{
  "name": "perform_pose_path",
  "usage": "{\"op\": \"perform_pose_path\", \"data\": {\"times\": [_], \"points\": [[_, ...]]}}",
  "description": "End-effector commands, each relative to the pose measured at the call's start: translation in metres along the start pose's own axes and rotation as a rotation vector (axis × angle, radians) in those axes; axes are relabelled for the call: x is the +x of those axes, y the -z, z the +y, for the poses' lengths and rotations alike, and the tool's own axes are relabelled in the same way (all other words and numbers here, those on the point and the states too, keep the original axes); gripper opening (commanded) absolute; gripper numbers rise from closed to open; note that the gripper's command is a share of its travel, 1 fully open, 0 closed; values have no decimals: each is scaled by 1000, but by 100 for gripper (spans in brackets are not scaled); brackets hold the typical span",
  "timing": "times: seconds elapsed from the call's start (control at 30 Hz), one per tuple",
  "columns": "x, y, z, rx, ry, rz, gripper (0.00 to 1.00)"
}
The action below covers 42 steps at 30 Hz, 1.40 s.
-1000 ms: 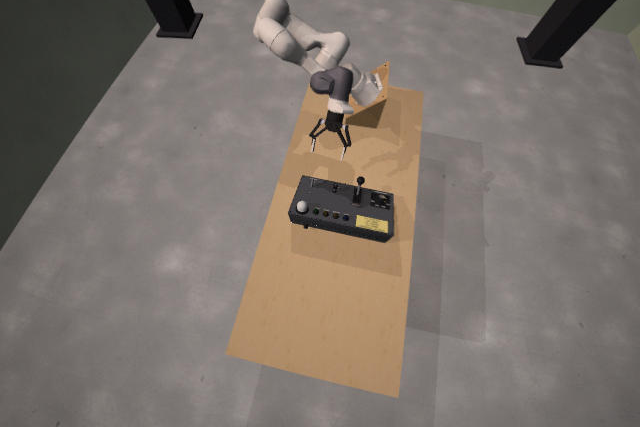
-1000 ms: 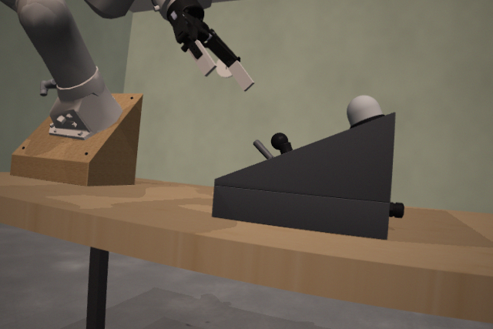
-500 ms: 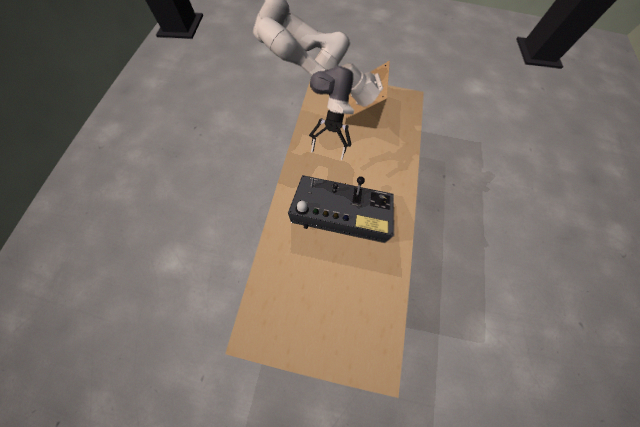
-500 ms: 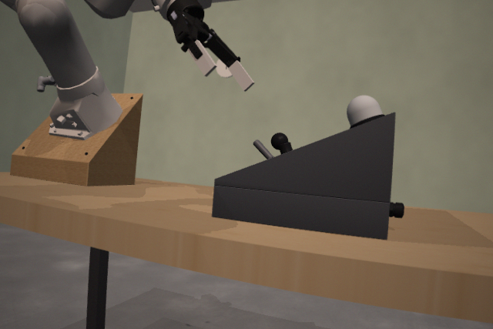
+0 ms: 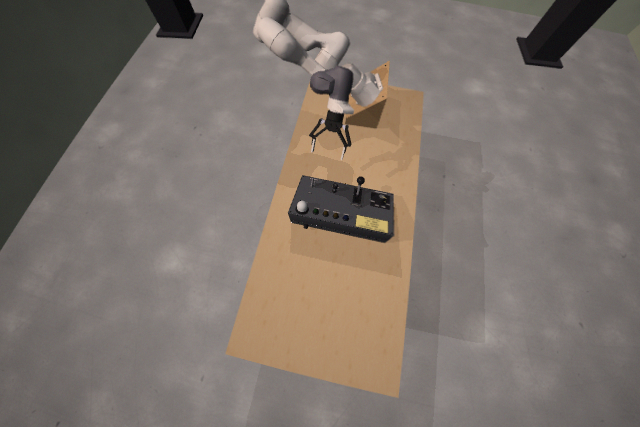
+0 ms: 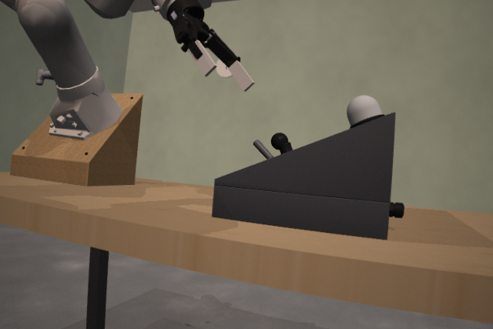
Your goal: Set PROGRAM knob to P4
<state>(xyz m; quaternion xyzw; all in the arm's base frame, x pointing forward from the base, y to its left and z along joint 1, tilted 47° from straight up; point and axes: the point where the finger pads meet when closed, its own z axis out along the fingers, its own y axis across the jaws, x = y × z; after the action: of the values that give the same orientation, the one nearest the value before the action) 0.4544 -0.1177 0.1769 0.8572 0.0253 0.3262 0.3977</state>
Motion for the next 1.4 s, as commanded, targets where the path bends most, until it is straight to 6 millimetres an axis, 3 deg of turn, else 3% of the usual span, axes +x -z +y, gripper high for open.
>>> {"op": "perform_pose_path", "data": {"times": [0.0, 0.57, 1.37], "points": [[0, 0, -1, 3, -3, 3, 100], [2, 6, 0, 0, 0, 0, 100], [15, 47, 0, 0, 0, 0, 100]]}}
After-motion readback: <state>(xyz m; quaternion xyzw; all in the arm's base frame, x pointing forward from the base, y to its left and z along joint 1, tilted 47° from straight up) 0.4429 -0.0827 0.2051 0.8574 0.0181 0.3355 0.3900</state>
